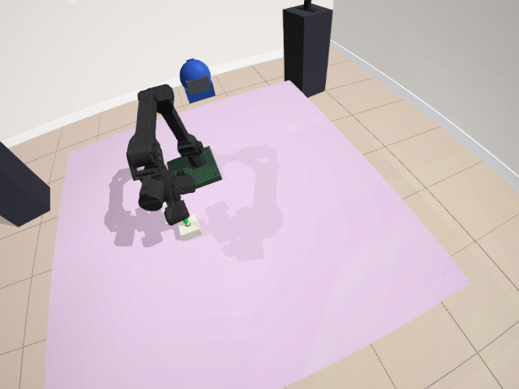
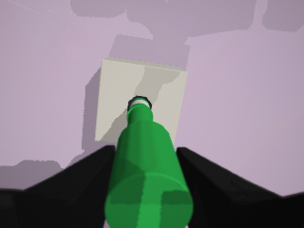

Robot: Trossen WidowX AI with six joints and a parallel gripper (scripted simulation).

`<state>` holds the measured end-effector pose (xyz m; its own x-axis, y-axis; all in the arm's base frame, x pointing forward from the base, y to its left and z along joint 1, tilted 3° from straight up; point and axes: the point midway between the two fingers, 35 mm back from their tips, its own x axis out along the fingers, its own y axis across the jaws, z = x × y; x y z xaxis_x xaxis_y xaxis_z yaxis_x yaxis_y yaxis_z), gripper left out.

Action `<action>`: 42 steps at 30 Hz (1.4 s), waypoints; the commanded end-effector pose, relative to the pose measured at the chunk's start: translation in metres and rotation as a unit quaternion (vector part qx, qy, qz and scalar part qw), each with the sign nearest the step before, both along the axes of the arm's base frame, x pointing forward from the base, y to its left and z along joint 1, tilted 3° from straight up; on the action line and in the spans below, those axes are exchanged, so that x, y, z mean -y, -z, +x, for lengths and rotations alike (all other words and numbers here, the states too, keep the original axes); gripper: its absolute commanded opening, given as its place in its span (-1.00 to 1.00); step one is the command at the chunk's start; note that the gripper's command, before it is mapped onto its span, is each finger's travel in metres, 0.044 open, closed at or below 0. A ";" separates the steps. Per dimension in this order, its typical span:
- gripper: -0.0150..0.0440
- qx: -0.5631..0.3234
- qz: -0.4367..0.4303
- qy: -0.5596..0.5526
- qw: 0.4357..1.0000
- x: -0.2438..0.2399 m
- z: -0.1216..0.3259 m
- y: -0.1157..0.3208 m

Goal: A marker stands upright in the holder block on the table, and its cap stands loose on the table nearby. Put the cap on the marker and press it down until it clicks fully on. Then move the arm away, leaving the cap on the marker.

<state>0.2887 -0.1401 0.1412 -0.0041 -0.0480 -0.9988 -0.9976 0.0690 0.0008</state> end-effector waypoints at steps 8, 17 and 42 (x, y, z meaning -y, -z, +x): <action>-0.49 -0.003 0.000 -0.002 1.000 0.001 -0.001 0.019; -0.49 -0.003 0.000 -0.002 1.000 0.002 -0.001 0.033; 0.13 -0.002 0.001 0.000 1.000 0.001 -0.002 0.045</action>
